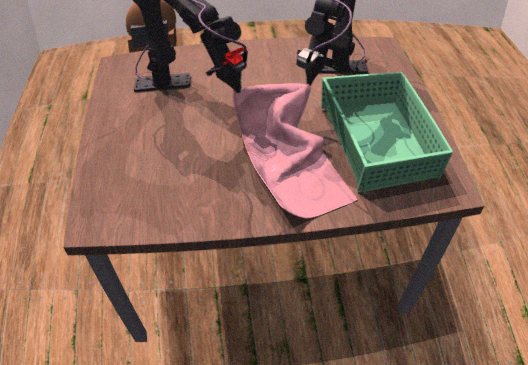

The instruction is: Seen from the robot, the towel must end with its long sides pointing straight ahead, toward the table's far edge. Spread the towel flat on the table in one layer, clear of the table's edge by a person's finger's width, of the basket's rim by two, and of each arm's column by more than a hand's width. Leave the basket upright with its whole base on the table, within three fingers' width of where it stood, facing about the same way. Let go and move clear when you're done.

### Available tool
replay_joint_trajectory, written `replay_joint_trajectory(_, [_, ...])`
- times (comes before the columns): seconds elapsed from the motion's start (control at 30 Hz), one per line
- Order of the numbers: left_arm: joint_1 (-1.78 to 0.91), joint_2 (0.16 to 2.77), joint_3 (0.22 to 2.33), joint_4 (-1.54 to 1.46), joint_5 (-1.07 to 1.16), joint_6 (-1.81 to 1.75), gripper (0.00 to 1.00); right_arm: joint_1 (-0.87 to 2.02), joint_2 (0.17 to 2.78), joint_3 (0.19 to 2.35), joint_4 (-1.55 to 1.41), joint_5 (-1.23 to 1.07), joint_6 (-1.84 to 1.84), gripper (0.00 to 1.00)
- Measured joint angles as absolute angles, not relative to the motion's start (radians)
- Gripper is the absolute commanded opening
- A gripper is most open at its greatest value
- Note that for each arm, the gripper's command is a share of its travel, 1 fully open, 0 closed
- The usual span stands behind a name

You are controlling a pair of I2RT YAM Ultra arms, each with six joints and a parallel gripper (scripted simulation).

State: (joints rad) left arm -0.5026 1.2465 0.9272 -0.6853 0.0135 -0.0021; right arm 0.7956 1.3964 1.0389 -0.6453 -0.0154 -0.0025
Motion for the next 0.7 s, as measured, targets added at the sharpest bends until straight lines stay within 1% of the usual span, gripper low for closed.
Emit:
replay_joint_trajectory(0.23, [-0.562,1.151,0.738,-0.596,0.017,-0.002,0.00,0.860,1.323,0.847,-0.536,-0.016,-0.002,0.00])
replay_joint_trajectory(0.43, [-0.596,1.101,0.646,-0.533,0.013,-0.003,0.00,0.894,1.287,0.756,-0.451,-0.015,-0.003,0.00])
replay_joint_trajectory(0.7, [-0.677,1.018,0.473,-0.454,0.014,-0.003,0.00,0.971,1.246,0.591,-0.341,-0.015,-0.003,0.00])
